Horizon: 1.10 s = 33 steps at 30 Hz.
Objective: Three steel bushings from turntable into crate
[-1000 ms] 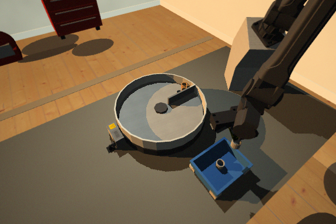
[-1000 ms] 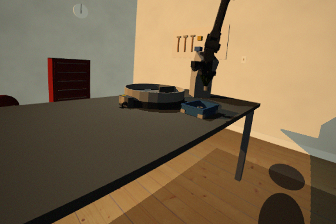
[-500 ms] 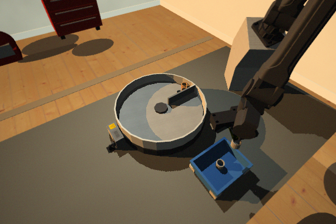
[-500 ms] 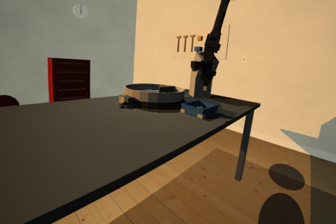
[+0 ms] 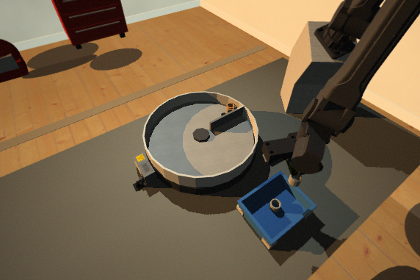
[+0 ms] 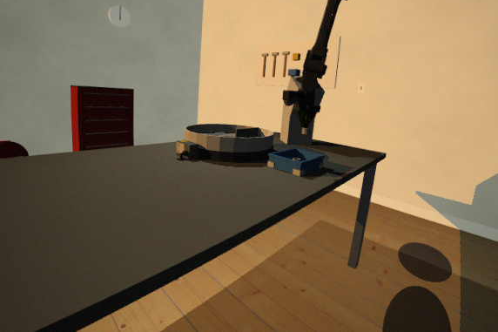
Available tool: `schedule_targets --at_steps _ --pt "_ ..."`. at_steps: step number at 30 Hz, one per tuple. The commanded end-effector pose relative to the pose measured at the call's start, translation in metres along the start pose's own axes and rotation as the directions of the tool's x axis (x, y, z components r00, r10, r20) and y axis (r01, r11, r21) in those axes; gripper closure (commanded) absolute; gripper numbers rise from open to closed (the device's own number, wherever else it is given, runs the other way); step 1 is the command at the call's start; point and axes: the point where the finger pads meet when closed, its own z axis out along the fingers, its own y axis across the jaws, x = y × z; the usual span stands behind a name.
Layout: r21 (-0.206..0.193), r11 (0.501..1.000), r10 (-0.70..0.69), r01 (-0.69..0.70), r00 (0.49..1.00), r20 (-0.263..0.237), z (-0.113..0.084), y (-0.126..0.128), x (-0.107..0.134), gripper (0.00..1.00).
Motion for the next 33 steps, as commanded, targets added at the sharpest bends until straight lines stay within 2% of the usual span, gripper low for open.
schedule_targets --at_steps 1,9,33 --pt "-0.038 0.999 -0.004 0.005 1.000 0.030 -0.014 0.022 -0.010 1.00" --pt "-0.031 0.999 -0.005 0.005 1.000 0.024 -0.011 0.012 -0.002 1.00" --pt "-0.029 1.000 -0.004 0.005 1.000 0.022 -0.011 0.011 -0.001 1.00"
